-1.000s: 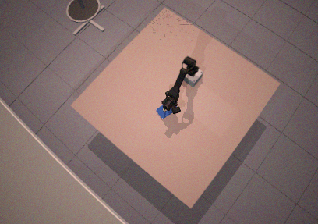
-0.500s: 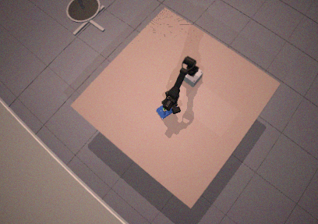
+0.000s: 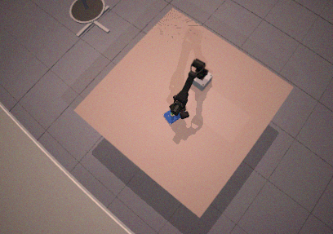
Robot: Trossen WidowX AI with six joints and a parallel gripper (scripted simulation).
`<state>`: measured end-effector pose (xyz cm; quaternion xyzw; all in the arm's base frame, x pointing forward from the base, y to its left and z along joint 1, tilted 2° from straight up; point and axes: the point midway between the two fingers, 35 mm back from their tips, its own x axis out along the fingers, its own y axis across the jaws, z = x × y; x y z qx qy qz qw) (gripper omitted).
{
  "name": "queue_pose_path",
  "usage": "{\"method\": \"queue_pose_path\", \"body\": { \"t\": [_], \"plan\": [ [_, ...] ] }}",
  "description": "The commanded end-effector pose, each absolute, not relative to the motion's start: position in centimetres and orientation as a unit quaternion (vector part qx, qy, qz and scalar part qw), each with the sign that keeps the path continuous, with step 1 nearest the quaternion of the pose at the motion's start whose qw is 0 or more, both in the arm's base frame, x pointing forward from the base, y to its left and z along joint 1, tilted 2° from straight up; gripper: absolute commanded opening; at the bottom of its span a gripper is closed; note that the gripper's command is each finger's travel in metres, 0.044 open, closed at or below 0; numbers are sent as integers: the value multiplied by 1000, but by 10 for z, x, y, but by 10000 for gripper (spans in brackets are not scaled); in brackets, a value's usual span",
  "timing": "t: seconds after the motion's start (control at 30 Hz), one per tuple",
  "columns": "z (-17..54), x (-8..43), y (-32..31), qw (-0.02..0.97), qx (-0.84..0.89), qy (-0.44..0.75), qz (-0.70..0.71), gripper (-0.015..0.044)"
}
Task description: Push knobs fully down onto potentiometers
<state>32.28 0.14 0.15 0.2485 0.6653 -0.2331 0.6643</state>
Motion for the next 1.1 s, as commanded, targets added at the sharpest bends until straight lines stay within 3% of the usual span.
{"method": "queue_pose_path", "body": {
  "t": [0.0, 1.07],
  "plan": [
    [-8, 324, 2, 663, 249, 667, -231, 0],
    [-13, 324, 3, 663, 249, 667, -231, 0]
  ]
}}
